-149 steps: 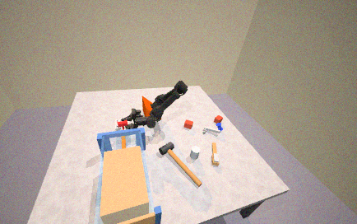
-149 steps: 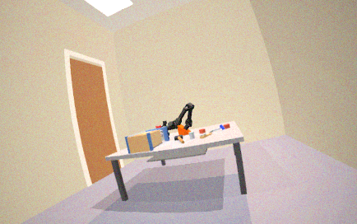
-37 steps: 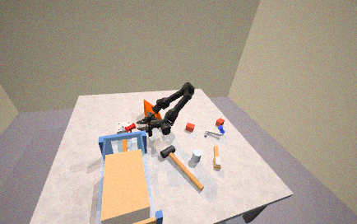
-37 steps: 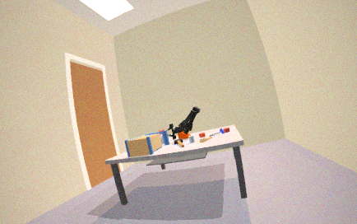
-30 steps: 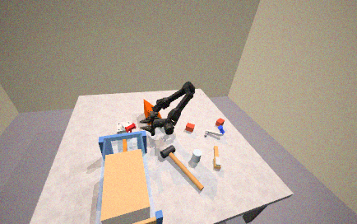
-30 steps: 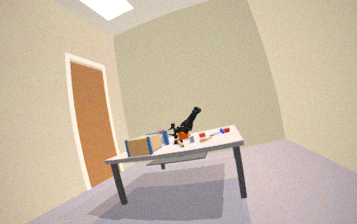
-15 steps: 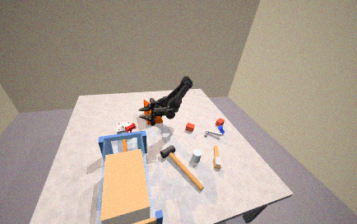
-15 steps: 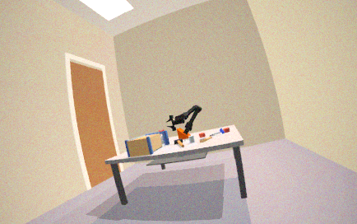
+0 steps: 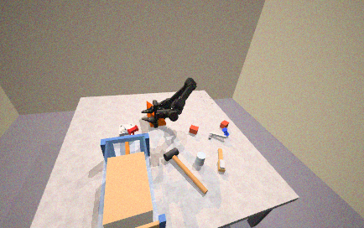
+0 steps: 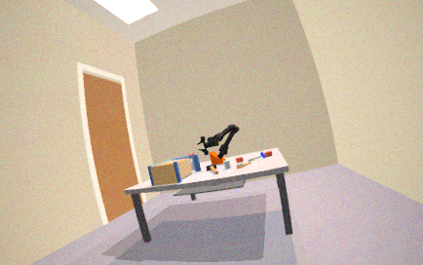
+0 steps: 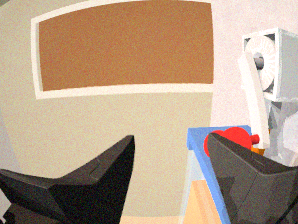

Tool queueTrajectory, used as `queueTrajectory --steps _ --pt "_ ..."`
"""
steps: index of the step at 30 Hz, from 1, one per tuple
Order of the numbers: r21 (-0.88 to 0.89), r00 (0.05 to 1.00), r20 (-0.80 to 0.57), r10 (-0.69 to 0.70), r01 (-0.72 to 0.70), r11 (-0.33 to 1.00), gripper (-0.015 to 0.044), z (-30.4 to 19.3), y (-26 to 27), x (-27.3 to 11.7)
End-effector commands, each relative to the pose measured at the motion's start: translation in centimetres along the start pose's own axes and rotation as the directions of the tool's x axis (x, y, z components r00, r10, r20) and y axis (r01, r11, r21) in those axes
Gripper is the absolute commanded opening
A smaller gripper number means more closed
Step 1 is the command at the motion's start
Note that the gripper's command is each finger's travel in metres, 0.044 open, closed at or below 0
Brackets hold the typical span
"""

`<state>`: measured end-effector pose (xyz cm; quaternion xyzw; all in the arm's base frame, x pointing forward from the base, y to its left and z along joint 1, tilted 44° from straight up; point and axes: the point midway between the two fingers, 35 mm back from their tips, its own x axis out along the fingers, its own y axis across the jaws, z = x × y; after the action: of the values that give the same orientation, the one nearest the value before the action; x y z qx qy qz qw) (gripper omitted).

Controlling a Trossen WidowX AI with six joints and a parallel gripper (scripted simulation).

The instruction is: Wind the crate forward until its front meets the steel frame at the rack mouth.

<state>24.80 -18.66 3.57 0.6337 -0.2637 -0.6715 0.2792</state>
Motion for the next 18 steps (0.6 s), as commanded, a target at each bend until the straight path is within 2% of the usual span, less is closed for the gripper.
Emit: queueTrajectory --steps 1,4,8,13,18 --pt "-0.014 1.000 0.004 -0.005 0.005 1.000 0.0266 0.0 0.0 0.1" --pt "-0.248 0.996 0.037 -0.078 0.085 0.965 0.0345 -0.3 -0.3 1.0" --pt "-0.597 0.974 0.093 -0.206 0.220 0.771 0.0440 -0.6 -0.7 2.6" --pt "-0.883 0.917 0.156 -0.367 0.295 0.364 0.0440 -0.7 -1.3 4.4" --pt "-0.979 0.828 0.203 -0.522 0.187 -0.084 0.0440 -0.7 -1.8 5.9"
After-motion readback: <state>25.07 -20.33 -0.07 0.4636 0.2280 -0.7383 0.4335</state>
